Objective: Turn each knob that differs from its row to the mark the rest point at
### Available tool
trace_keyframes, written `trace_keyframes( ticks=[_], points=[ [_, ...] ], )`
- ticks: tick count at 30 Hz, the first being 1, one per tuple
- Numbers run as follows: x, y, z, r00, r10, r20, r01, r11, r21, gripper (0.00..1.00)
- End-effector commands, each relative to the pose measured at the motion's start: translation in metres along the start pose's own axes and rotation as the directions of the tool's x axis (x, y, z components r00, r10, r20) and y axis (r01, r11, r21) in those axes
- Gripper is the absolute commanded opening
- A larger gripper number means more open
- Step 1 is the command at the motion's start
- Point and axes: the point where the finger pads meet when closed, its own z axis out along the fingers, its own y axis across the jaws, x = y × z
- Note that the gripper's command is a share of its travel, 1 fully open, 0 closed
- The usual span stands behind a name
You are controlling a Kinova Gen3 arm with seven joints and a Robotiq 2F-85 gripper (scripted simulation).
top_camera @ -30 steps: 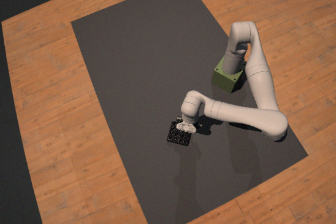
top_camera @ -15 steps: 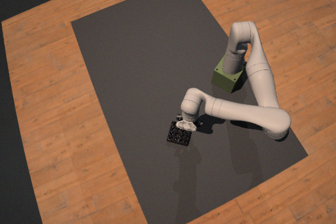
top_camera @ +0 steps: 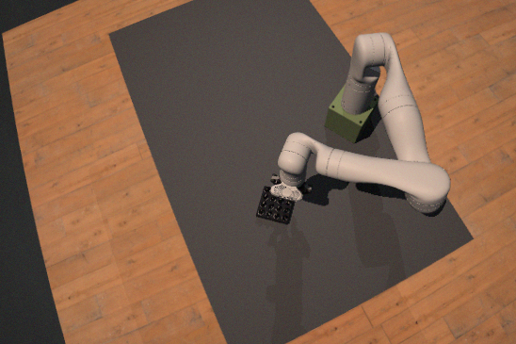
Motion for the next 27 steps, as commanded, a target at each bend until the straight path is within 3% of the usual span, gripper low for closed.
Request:
trace_keyframes(
  ticks=[1,5,6,18,27],
  points=[
    [0.001,0.000,-0.001,1.000,0.000,-0.002,0.000,1.000,0.000,0.19],
    [0.001,0.000,-0.001,1.000,0.000,-0.002,0.000,1.000,0.000,0.19],
    [0.001,0.000,-0.001,1.000,0.000,-0.002,0.000,1.000,0.000,1.00],
    [0.001,0.000,-0.015,1.000,0.000,-0.002,0.000,1.000,0.000,1.00],
    [0.000,0.000,-0.059,1.000,0.000,-0.002,0.000,1.000,0.000,1.00]
  ],
)
